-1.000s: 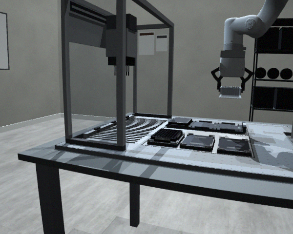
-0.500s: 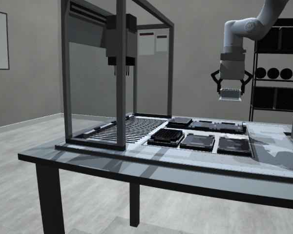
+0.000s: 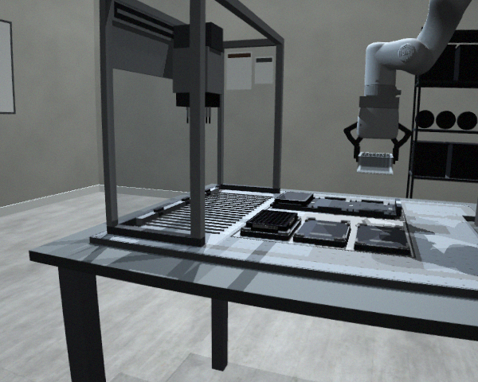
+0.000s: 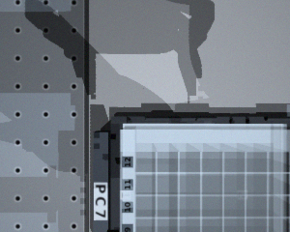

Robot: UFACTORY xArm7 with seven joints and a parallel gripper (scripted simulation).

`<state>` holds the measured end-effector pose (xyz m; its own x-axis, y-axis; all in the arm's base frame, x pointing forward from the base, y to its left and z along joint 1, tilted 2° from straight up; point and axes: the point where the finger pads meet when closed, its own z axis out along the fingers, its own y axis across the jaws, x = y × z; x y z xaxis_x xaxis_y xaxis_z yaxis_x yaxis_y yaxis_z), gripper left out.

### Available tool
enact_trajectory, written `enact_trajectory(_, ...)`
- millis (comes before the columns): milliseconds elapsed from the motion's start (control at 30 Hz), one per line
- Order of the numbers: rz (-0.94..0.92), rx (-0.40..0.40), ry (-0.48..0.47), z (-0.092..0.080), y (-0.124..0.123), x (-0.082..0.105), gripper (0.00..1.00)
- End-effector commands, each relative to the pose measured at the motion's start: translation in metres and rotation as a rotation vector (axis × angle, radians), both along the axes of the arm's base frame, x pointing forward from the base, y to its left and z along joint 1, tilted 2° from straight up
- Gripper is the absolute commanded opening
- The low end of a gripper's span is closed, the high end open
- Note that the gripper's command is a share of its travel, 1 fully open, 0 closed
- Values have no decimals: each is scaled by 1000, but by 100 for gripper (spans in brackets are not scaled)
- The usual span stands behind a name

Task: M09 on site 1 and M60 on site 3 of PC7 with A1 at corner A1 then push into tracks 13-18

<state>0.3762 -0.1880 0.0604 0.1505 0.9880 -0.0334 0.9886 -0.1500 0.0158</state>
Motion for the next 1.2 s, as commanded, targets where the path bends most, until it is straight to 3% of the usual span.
enact_trajectory(0,0,-1,-4,-9,-1,2,0)
enact_trajectory(1167,0,-1,-4,-60,-3,2,0)
